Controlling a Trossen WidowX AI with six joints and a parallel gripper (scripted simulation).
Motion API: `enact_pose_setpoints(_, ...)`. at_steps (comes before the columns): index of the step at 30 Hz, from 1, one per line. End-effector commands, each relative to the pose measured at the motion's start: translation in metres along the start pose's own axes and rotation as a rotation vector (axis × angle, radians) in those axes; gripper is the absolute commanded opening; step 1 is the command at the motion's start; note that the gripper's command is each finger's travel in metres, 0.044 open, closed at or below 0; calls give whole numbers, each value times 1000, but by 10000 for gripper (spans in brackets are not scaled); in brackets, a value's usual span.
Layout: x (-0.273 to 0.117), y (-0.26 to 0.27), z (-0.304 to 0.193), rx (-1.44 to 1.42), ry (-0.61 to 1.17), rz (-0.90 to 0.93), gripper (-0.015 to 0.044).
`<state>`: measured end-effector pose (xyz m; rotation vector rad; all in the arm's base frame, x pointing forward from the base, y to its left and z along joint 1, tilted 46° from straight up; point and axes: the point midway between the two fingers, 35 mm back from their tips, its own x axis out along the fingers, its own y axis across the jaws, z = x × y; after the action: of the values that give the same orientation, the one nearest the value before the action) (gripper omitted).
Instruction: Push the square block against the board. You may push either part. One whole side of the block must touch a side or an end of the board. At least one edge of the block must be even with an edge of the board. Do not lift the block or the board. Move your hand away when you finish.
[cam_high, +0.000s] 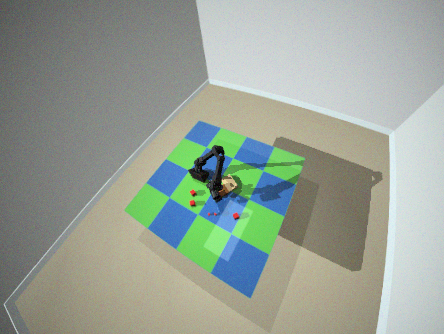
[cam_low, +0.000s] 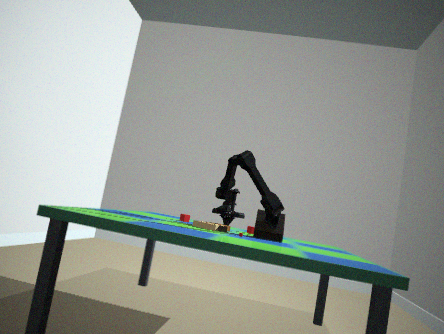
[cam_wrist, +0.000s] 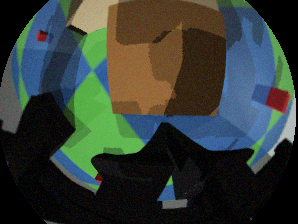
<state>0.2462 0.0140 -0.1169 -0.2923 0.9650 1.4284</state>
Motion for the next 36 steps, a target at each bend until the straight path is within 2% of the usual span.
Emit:
enact_pose_setpoints(1, -1, -1, -7, -1, 2, -1, 0)
enact_pose_setpoints(18, 0, 0, -34, -2, 0, 1, 0)
enact_pose_setpoints(24, -55, 0, -29, -2, 2, 0, 0)
enact_pose_setpoints(30, -52, -3, -28, 22, -1, -13, 0)
enact_pose_setpoints(36, -54, -13, -18, 220, 2, -13, 0)
